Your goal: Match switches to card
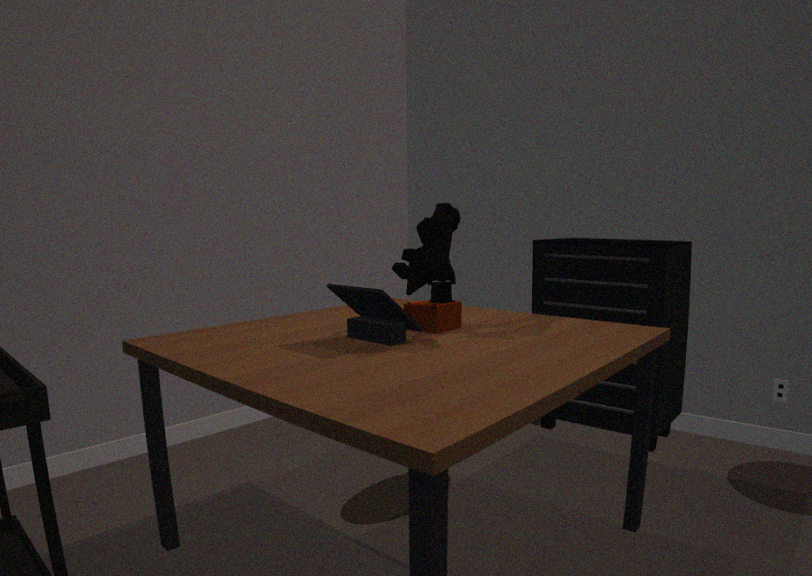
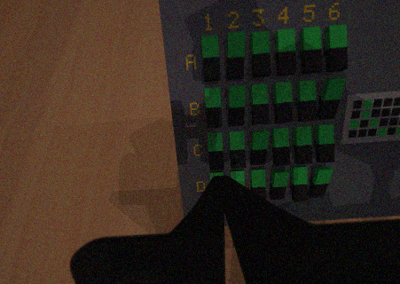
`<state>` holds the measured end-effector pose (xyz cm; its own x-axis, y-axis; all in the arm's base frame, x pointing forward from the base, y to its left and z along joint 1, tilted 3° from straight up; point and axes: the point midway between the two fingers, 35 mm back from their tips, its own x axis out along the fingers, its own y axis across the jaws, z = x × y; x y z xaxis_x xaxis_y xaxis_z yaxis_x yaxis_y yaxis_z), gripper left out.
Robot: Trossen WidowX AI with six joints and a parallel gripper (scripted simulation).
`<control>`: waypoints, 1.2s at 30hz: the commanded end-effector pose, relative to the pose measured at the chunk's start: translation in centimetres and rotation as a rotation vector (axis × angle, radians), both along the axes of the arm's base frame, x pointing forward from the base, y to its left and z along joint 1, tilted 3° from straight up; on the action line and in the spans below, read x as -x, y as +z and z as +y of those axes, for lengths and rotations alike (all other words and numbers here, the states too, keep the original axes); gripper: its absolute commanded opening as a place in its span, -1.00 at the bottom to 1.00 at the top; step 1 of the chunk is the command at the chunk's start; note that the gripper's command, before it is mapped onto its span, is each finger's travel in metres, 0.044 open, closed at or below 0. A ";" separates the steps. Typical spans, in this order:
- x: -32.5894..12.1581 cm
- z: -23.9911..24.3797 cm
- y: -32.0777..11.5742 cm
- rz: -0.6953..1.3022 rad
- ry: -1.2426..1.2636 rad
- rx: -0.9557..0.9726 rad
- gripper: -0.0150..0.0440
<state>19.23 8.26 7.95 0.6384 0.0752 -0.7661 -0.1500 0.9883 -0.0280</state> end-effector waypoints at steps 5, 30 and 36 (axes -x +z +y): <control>-1.1 -0.1 -2.5 -0.006 -0.003 0.014 -0.49; -2.6 0.0 -4.4 -0.007 -0.003 0.014 -0.49; -2.6 0.0 -4.4 -0.007 -0.003 0.014 -0.49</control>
